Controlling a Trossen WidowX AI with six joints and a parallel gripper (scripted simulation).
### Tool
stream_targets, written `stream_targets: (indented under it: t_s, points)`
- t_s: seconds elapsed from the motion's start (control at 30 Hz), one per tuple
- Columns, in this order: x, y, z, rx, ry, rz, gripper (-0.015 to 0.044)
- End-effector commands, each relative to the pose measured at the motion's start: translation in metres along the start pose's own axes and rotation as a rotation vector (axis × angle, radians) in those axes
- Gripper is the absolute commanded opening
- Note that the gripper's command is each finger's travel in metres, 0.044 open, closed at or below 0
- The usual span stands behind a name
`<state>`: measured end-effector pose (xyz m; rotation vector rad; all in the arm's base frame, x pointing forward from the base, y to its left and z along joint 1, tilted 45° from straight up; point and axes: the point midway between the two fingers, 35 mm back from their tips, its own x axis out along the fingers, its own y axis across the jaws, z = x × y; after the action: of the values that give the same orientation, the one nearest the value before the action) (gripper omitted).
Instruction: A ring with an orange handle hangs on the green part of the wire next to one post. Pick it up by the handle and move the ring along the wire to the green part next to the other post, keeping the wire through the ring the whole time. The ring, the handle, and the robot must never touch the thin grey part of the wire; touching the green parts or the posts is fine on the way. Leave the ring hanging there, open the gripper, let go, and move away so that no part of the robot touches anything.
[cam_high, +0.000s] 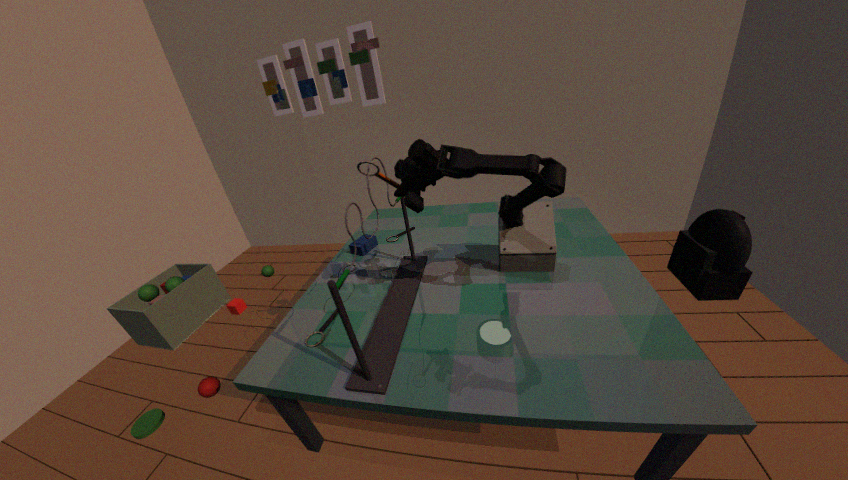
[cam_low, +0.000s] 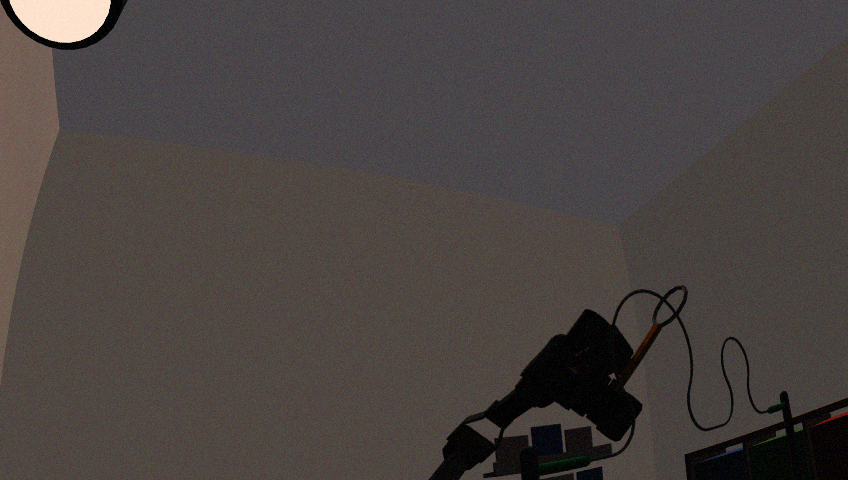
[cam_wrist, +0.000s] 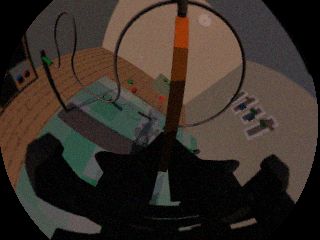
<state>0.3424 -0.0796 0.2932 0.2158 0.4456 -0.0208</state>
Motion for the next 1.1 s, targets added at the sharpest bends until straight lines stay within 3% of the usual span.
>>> stream_targets:
  t_s: [0.0,1.07]
  points:
    - [0.0,0.001,0.001,0.052,-0.009,0.024,-0.015]
    - [0.0,0.017,0.004,0.4,-0.056,0.215,-0.015]
